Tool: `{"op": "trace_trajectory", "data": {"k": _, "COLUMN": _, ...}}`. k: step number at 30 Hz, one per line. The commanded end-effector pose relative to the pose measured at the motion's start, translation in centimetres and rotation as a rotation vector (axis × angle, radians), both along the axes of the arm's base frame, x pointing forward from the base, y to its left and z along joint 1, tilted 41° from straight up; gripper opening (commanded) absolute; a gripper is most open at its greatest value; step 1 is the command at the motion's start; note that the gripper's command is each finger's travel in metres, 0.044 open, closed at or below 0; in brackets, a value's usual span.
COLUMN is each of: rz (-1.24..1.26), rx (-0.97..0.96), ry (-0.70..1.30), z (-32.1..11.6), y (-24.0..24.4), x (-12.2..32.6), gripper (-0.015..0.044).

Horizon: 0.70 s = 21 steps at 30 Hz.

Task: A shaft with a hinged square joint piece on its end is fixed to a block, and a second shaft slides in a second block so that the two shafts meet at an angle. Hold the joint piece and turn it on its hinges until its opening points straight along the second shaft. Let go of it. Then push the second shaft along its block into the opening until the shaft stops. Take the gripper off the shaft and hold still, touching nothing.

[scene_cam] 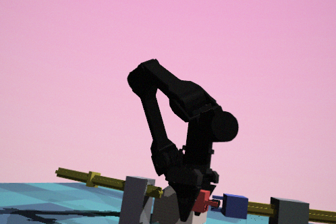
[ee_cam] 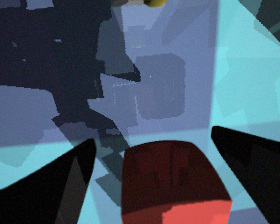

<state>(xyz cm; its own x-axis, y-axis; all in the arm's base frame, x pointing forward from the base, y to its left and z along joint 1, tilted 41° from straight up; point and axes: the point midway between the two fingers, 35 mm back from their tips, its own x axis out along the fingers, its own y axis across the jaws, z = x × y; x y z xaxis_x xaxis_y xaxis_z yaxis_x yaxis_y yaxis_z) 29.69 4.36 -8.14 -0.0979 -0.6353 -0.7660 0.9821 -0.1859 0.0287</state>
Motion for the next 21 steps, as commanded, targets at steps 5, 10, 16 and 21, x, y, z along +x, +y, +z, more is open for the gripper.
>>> {"op": "trace_trajectory", "data": {"k": 5, "rz": 0.000, "rx": -0.001, "ry": 0.000, "z": 0.0, "y": 0.0, "x": 0.0, "gripper": 0.0440}}
{"op": "trace_trajectory", "data": {"k": 10, "rz": -0.006, "rx": -0.078, "ry": 0.021, "z": 0.7, "y": 0.8, "x": 0.1, "gripper": 0.0440}}
{"op": "trace_trajectory", "data": {"k": 16, "rz": 0.001, "rx": -0.192, "ry": 0.035, "z": 1.9, "y": 2.0, "x": 0.2, "gripper": 0.0440}}
{"op": "trace_trajectory", "data": {"k": 21, "rz": 0.001, "rx": -0.192, "ry": 0.035, "z": 1.9, "y": 2.0, "x": 0.2, "gripper": 0.0440}}
